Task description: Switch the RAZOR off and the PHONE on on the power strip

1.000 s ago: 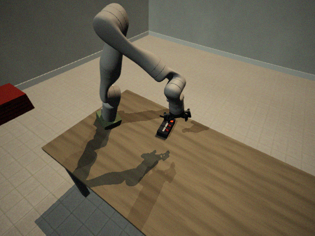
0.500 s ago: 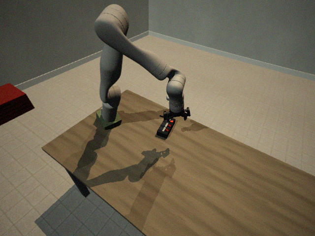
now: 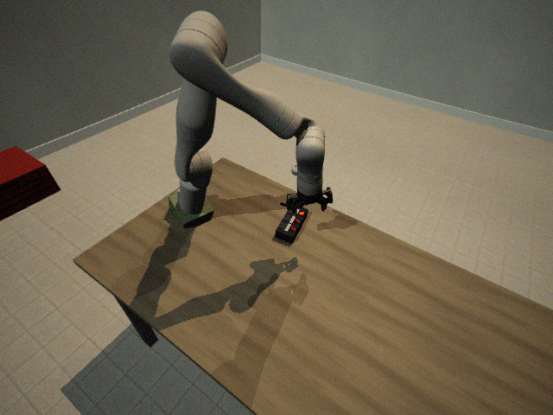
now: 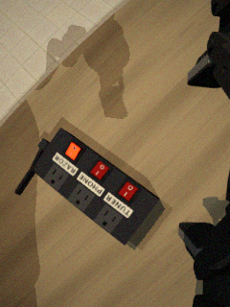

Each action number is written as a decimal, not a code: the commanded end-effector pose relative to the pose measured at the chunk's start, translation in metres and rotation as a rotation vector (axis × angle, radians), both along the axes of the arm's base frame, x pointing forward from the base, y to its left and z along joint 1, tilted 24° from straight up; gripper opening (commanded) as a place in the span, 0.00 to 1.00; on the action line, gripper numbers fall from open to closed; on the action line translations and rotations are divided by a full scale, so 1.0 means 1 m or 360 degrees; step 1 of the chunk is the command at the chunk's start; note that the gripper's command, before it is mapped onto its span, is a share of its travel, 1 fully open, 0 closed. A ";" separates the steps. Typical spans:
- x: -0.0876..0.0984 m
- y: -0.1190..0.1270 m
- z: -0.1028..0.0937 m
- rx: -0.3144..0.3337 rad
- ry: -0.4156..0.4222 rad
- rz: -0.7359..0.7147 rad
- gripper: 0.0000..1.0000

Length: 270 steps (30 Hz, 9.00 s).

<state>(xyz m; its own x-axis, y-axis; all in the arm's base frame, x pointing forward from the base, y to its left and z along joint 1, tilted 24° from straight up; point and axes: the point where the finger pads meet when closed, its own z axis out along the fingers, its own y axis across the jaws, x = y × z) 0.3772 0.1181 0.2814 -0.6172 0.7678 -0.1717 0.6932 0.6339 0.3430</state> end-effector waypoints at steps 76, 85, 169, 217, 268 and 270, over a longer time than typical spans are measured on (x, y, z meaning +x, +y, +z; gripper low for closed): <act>-0.014 0.025 -0.046 -0.0301 -0.0017 0.0084 1.00; -0.016 0.027 -0.050 -0.0323 -0.0019 0.0092 1.00; -0.023 0.036 -0.073 -0.0443 -0.0028 0.0145 1.00; -0.049 0.053 -0.077 -0.0583 0.0001 0.0461 1.00; -0.084 0.076 -0.089 -0.0693 0.0021 0.0661 1.00; -0.081 0.076 -0.091 -0.0656 0.0018 0.0566 1.00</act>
<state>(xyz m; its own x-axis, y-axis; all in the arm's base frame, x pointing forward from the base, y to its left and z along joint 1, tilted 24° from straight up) 0.2953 0.1931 0.1917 -0.8430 0.3531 -0.4058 0.3874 0.9219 -0.0026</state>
